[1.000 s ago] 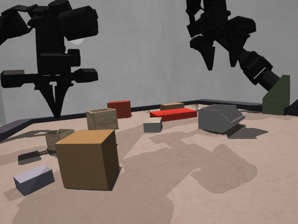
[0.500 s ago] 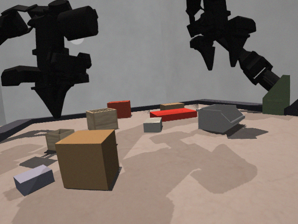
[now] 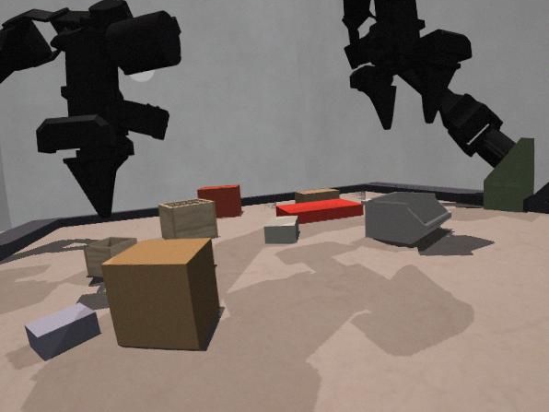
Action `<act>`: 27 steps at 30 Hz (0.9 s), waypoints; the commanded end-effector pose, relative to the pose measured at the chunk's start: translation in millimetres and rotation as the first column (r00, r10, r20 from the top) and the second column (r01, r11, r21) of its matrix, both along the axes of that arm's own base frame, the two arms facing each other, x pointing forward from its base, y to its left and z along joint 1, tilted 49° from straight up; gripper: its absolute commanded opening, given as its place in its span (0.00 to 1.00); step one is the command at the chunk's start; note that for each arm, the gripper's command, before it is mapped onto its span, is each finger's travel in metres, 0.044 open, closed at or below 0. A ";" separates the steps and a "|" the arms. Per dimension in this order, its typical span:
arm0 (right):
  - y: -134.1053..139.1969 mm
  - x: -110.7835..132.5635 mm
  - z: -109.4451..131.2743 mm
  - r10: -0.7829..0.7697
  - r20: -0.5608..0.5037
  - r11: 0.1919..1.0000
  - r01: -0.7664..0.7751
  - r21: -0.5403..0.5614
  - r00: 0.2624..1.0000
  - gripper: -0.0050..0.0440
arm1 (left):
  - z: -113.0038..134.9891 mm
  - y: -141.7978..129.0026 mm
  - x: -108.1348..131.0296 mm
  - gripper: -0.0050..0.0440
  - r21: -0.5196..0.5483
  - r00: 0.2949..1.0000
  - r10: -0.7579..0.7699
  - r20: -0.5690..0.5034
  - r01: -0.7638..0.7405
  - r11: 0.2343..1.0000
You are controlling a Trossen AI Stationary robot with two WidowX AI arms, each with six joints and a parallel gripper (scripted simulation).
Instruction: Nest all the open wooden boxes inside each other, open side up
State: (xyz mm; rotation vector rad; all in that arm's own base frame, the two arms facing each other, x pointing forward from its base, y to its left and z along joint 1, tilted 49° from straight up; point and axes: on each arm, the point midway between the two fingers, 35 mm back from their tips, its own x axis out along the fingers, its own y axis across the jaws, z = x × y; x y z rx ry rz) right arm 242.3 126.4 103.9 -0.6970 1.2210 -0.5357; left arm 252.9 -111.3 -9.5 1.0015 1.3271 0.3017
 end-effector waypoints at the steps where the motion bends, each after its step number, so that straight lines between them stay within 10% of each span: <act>1: 1.8 1.1 3.3 0.001 0.011 1.000 -0.001 0.013 1.000 0.92 | 3.4 -4.6 3.2 0.00 -0.045 0.991 0.091 0.101 -0.087 0.995; 15: 1.8 1.1 3.3 0.001 0.011 1.000 -0.001 0.013 1.000 0.92 | 3.4 -5.0 3.5 0.00 -0.315 0.751 0.501 0.430 -0.395 0.863; 27: 1.8 1.1 3.3 0.001 0.011 1.000 -0.001 0.013 1.000 0.92 | 3.4 -5.1 3.6 0.00 -0.431 0.598 0.628 0.498 -0.457 0.778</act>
